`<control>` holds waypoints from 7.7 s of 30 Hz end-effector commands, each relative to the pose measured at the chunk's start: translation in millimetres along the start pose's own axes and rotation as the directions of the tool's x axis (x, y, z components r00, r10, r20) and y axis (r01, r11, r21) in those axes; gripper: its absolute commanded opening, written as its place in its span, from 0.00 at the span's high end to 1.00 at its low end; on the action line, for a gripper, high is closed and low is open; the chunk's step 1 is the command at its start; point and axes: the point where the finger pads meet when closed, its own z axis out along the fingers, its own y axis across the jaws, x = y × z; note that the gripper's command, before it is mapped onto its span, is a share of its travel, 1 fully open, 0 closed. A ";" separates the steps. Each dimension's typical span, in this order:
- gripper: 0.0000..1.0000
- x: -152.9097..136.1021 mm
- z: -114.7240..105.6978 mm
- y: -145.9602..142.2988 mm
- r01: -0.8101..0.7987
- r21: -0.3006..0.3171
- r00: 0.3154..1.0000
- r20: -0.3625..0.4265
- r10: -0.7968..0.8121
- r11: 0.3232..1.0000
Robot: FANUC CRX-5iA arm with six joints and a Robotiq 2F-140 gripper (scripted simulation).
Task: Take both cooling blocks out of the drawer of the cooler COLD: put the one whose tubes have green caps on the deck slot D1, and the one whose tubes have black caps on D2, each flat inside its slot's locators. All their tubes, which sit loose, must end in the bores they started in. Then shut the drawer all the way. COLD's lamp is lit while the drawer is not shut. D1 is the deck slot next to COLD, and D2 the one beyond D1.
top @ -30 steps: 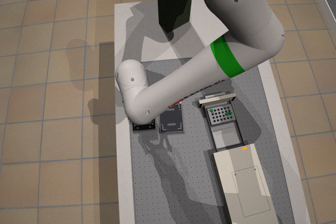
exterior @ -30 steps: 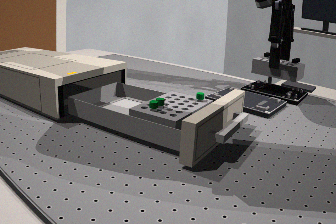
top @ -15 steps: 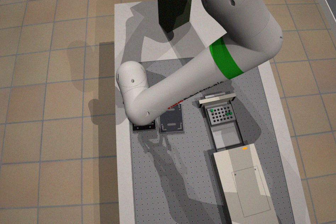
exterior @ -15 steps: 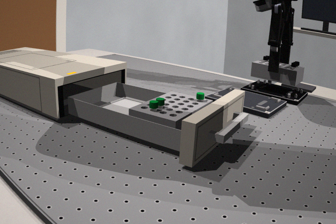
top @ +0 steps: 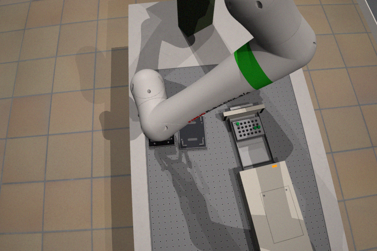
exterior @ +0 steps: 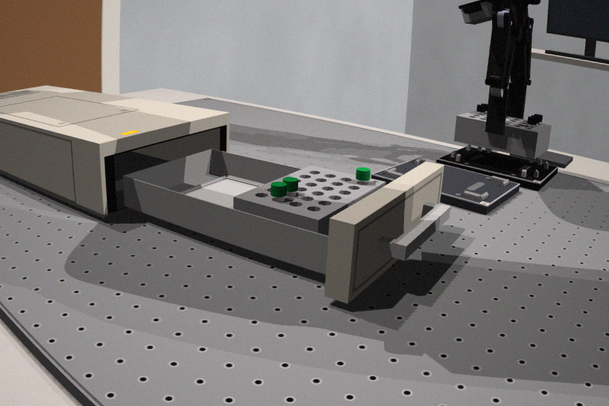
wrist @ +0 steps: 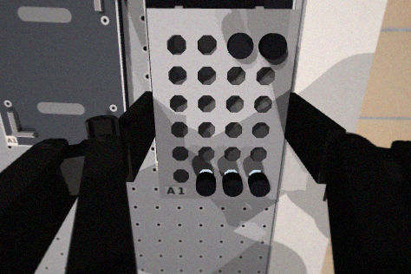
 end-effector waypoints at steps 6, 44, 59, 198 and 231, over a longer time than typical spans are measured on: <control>0.90 0.5 0.0 0.8 0.000 -0.002 1.000 -0.001 0.000 1.000; 0.90 0.4 -2.6 0.8 0.000 -0.002 1.000 -0.001 0.000 1.000; 0.90 0.4 -2.2 0.8 0.000 -0.002 1.000 -0.001 0.000 1.000; 0.90 0.5 16.7 0.9 0.000 -0.002 1.000 -0.001 0.000 1.000; 0.90 0.5 21.5 0.9 0.000 -0.002 1.000 -0.001 0.000 1.000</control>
